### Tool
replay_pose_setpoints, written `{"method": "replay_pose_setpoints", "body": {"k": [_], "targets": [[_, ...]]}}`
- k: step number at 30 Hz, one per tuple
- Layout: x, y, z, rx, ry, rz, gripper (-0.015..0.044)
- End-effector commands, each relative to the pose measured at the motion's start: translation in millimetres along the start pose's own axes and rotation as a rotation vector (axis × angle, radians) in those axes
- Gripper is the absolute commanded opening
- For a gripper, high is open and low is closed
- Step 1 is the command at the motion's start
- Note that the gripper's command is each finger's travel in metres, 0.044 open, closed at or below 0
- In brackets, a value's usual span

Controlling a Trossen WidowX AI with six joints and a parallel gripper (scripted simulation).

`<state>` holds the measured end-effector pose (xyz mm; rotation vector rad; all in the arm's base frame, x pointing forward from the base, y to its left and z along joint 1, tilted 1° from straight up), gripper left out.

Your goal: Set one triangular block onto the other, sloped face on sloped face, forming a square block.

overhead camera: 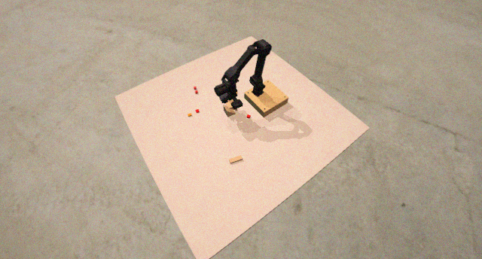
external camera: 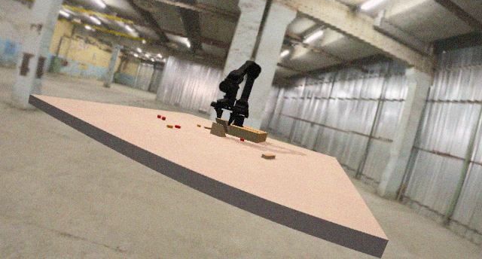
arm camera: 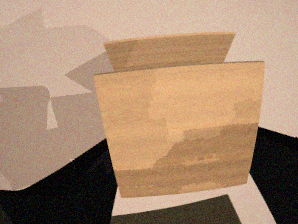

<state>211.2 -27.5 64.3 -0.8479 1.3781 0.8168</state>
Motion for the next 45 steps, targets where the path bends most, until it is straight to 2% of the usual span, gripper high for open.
{"method": "replay_pose_setpoints", "body": {"k": [1, 45], "targets": [[1, 0, -1, -0.003, 0.001, 0.0, 0.0], [20, -7, 2, -0.007, 0.002, -0.002, 0.0]]}}
Point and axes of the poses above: the point midway between the two fingers, 35 mm back from their tips, its own x axis out along the fingers, its own z axis across the jaws, y = z × x, the point moved 2 cm from there along -x, back along the fingers, and after that the axes turned 14 degrees about x, right-handed, at the moved point
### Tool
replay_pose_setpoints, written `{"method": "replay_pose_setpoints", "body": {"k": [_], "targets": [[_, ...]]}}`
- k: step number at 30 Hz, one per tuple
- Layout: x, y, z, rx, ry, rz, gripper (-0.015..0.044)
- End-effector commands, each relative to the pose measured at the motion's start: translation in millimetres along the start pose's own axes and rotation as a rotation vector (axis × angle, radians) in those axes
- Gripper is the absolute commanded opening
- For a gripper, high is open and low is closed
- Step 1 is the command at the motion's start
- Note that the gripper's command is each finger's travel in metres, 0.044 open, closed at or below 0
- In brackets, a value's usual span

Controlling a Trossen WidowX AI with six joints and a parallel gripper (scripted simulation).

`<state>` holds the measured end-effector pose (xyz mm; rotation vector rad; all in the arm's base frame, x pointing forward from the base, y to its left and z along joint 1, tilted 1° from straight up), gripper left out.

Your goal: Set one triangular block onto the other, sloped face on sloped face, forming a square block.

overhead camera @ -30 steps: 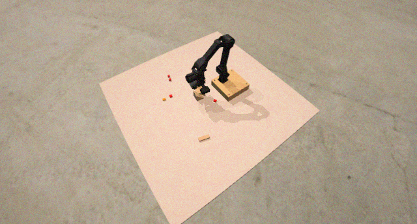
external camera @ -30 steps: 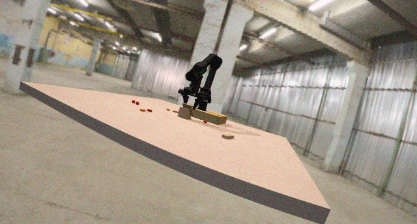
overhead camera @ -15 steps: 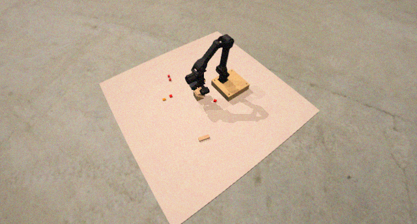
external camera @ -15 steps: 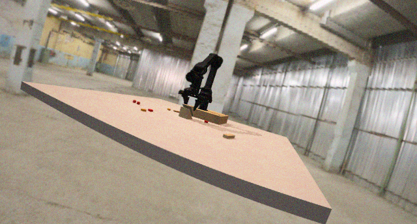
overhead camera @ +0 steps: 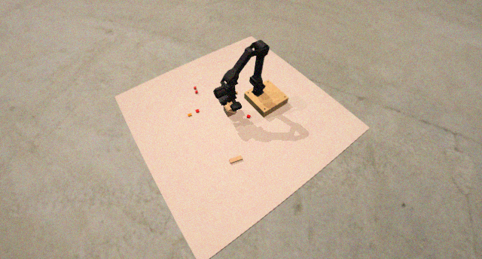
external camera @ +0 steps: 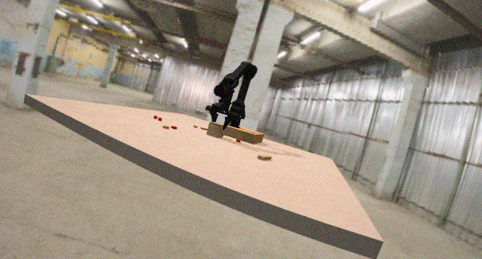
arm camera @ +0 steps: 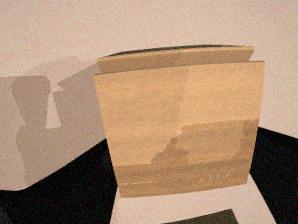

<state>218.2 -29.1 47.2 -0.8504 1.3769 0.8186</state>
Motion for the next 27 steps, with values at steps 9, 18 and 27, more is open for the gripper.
{"method": "replay_pose_setpoints", "body": {"k": [9, 18, 27], "targets": [[5.6, -2.4, 0.7, -0.004, 0.002, -0.002, 0.0], [5.7, -2.5, 0.7, -0.004, 0.002, -0.002, 0.0], [6.8, -2.9, 0.9, -0.005, 0.003, -0.003, 0.0]]}}
Point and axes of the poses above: the point midway between the two fingers, 35 mm back from their tips, its own x axis out along the fingers, its own z axis across the jaws, y = z × x, the point moved 2 cm from there along -x, back along the fingers, and after that the axes turned 14 degrees about x, right-handed, at the moved point
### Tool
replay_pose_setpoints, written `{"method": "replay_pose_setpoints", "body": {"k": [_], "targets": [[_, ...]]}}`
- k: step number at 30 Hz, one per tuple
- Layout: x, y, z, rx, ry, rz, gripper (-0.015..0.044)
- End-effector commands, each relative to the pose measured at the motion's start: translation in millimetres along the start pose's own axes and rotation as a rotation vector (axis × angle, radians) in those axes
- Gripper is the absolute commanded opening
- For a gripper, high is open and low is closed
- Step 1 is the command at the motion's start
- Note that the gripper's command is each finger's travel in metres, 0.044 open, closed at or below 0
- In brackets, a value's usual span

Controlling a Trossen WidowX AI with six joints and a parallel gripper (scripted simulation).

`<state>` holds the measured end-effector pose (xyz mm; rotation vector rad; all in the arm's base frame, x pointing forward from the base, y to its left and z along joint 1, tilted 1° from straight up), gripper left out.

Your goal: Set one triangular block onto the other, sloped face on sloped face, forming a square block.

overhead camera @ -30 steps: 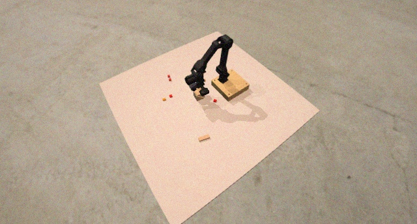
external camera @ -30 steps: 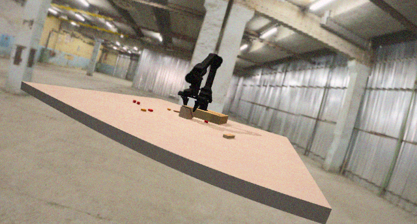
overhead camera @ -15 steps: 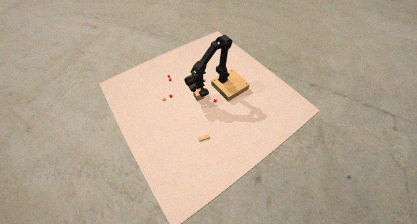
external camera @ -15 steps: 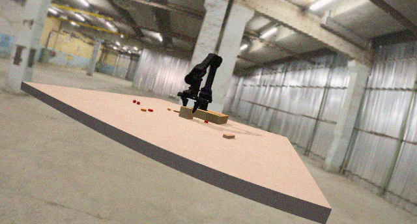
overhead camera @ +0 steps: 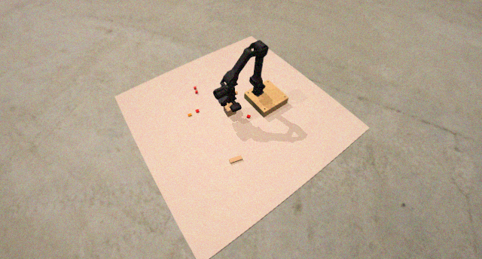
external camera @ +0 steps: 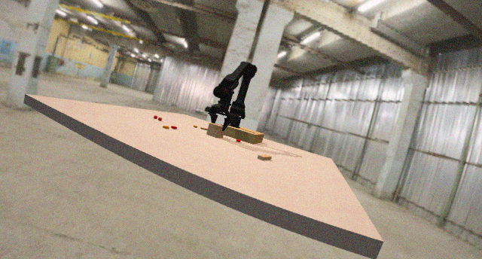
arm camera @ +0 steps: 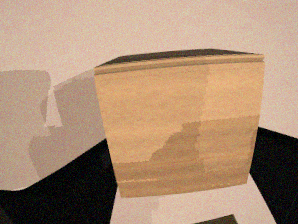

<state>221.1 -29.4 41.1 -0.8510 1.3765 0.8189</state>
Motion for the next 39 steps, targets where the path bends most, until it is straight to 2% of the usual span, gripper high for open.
{"method": "replay_pose_setpoints", "body": {"k": [1, 39], "targets": [[0.7, -0.5, -0.1, -0.004, 0.003, -0.002, 0.0], [1.2, -0.4, -0.3, 0.01, 0.003, 0.002, 0.0]]}}
Point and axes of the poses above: the point midway between the two fingers, 35 mm back from their tips, its own x axis out along the fingers, its own z axis across the jaws, y = z × x, the point moved 2 cm from there along -x, back along the fingers, and after that the axes turned 14 degrees about x, right-handed, at the moved point
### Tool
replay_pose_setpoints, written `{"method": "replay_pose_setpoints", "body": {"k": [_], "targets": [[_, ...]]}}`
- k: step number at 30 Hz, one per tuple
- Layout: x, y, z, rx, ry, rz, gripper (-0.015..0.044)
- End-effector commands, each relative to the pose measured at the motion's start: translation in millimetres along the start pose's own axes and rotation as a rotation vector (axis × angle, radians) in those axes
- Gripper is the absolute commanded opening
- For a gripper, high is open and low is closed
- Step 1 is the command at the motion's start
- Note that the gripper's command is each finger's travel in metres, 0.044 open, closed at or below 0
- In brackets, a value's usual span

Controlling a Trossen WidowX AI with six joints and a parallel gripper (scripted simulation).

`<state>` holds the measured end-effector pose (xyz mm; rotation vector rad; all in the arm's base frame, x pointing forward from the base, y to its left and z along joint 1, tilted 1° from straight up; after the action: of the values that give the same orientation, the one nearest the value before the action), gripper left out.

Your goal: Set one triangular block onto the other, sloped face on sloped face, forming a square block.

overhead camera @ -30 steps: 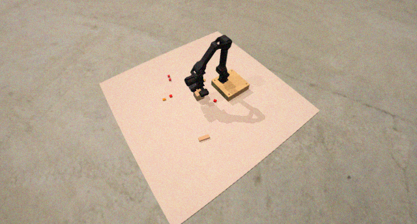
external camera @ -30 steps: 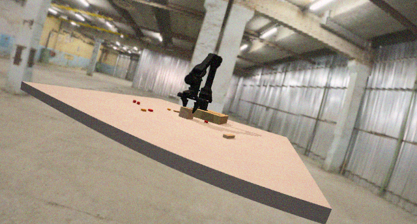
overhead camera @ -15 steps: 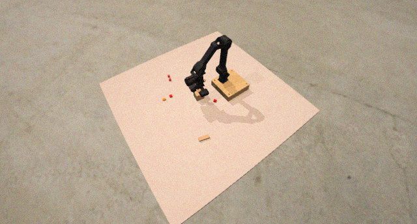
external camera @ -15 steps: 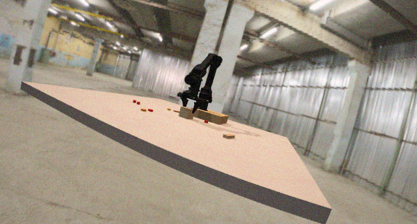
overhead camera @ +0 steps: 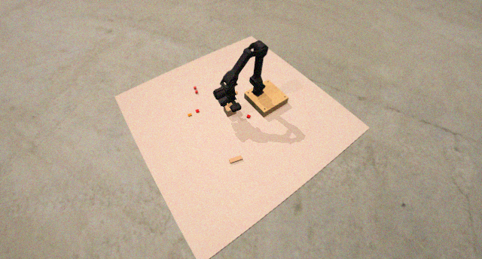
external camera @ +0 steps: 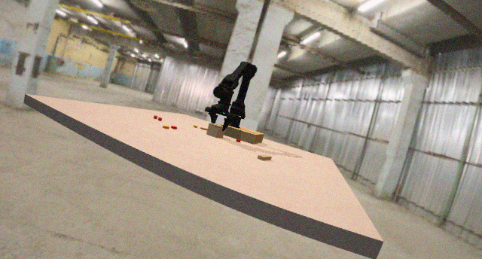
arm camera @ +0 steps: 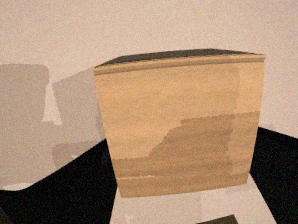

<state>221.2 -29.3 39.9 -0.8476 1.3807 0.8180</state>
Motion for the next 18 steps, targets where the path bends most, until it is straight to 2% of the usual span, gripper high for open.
{"method": "replay_pose_setpoints", "body": {"k": [1, 2, 18], "targets": [[-0.1, -0.3, -0.4, 0.007, 0.001, -0.001, 0.0], [-0.1, -0.3, -0.4, 0.007, 0.001, -0.001, 0.0], [0.0, 0.0, 0.0, 0.001, 0.0, 0.0, 0.042]]}}
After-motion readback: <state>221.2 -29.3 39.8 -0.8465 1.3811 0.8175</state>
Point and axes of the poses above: the point midway between the two fingers, 35 mm back from their tips, its own x axis out along the fingers, its own z axis across the jaws, y = z × x, the point moved 2 cm from there along -x, back along the fingers, and after that the axes turned 14 degrees about x, right-handed, at the moved point
